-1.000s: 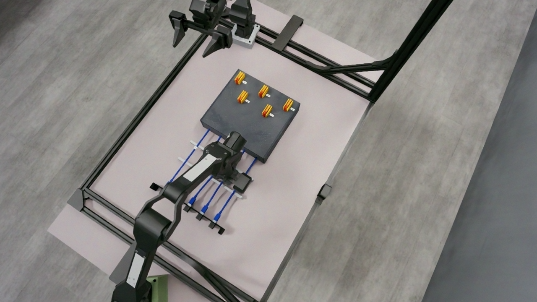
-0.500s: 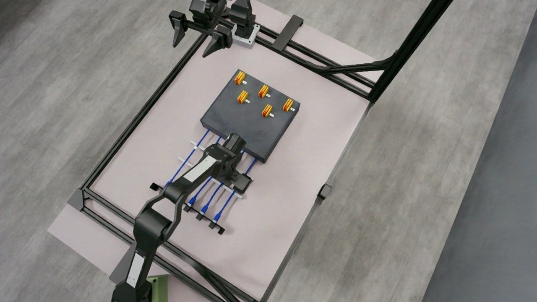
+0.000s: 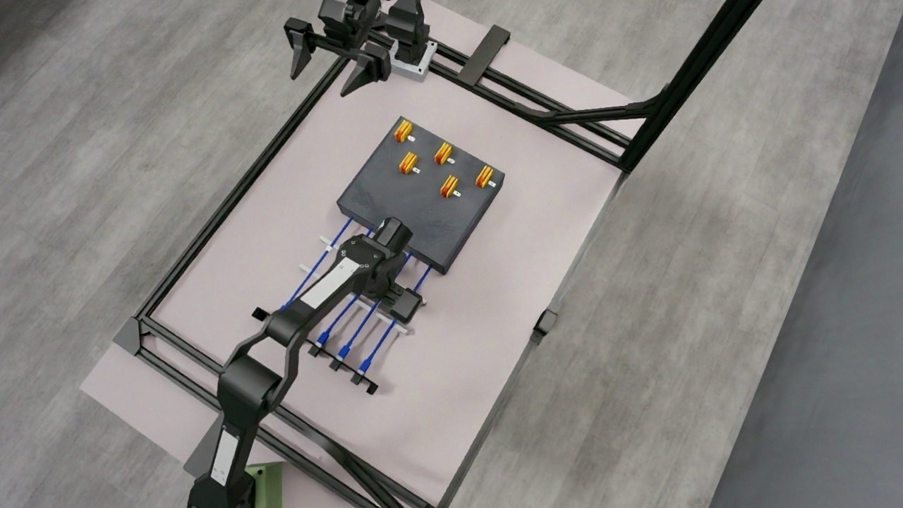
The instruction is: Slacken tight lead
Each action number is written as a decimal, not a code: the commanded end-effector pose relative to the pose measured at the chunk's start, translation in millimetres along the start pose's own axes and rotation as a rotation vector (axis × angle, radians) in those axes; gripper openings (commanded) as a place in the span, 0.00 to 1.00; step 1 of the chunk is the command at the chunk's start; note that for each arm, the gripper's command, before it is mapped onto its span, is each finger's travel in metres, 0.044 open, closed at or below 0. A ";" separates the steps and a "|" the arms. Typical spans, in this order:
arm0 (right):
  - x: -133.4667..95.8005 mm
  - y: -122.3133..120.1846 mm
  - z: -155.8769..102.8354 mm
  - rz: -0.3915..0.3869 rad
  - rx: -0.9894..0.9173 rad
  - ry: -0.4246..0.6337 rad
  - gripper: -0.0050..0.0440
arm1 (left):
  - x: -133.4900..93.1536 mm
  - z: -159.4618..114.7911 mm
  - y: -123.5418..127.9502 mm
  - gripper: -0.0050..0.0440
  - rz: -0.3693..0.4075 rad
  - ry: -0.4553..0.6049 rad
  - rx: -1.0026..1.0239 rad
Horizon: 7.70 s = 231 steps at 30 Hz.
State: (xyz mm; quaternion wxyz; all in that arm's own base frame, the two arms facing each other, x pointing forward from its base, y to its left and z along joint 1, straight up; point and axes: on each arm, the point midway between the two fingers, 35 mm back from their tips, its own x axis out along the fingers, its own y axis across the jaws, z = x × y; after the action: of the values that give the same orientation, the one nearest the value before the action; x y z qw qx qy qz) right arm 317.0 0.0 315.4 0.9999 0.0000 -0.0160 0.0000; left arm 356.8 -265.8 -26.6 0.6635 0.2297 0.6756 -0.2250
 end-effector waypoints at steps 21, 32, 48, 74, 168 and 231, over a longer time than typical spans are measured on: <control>-1.0 0.0 7.3 0.000 0.000 -0.017 1.00 | -19.3 4.3 -52.0 0.53 -0.001 -0.018 -0.005; -1.0 0.0 7.2 0.000 0.000 -0.017 1.00 | 30.7 5.2 -52.0 0.53 -0.001 -0.018 -0.005; -1.0 0.0 7.2 0.000 0.000 -0.017 1.00 | 30.7 5.2 -52.0 0.53 -0.001 -0.018 -0.005; -1.0 0.0 7.2 0.000 0.000 -0.017 1.00 | 30.7 5.2 -52.0 0.53 -0.001 -0.018 -0.005; -1.0 0.0 7.2 0.000 0.000 -0.017 1.00 | 24.8 -0.4 -51.7 0.00 0.002 0.017 -0.001; -61.9 57.1 -129.3 -0.088 0.086 0.975 0.53 | -12.8 2.8 -52.0 0.53 -0.001 -0.019 -0.001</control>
State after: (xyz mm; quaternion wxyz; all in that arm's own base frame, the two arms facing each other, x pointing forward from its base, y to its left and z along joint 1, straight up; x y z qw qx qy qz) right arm 259.6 50.7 183.3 0.9062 0.0267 0.4208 -0.0330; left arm 323.8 -305.4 -25.0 0.6603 0.2315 0.6789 -0.2228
